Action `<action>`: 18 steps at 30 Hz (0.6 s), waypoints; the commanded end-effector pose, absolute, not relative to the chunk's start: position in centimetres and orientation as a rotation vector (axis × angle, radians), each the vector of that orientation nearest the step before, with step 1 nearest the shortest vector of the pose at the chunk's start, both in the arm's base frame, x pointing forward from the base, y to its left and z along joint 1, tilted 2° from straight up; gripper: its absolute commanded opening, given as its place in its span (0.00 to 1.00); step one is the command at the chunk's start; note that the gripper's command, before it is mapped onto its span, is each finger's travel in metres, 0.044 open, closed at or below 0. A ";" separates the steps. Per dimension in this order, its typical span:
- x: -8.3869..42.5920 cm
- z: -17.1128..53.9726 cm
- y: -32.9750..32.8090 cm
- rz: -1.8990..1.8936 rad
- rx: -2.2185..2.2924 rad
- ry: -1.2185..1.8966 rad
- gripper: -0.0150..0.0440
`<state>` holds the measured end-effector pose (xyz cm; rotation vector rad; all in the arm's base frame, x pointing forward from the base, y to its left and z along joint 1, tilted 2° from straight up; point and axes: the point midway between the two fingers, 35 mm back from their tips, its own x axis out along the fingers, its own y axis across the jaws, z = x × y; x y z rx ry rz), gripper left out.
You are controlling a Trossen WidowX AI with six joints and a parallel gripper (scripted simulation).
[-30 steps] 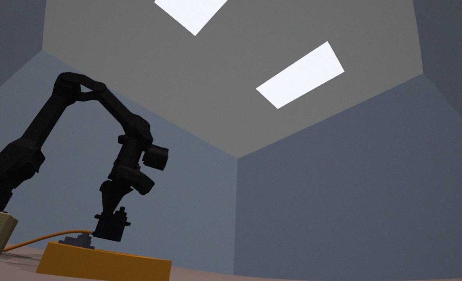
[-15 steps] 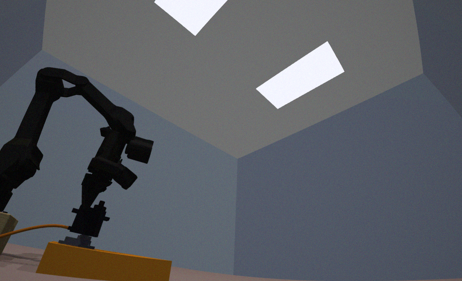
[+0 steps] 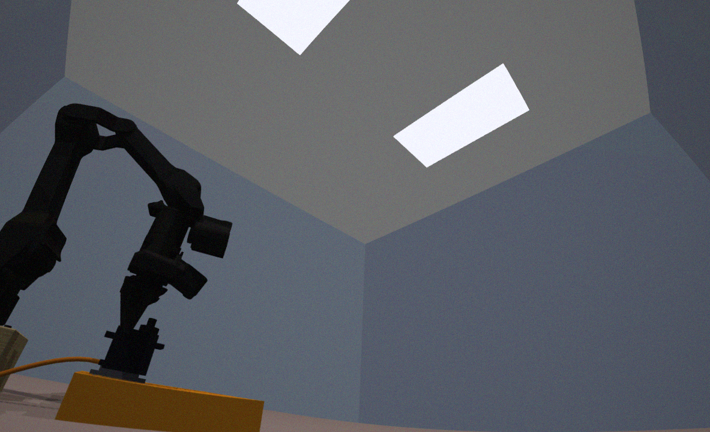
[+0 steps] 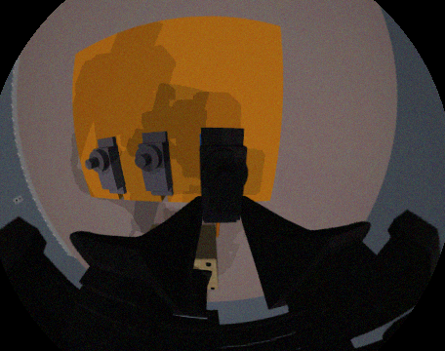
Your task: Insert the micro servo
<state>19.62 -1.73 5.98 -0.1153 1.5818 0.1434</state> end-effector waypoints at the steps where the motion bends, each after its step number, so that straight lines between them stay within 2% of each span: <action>1: 19.7 5.8 -1.8 0.145 -0.120 1.582 0.25; 18: 19.7 5.1 -1.8 0.145 -0.120 1.582 0.25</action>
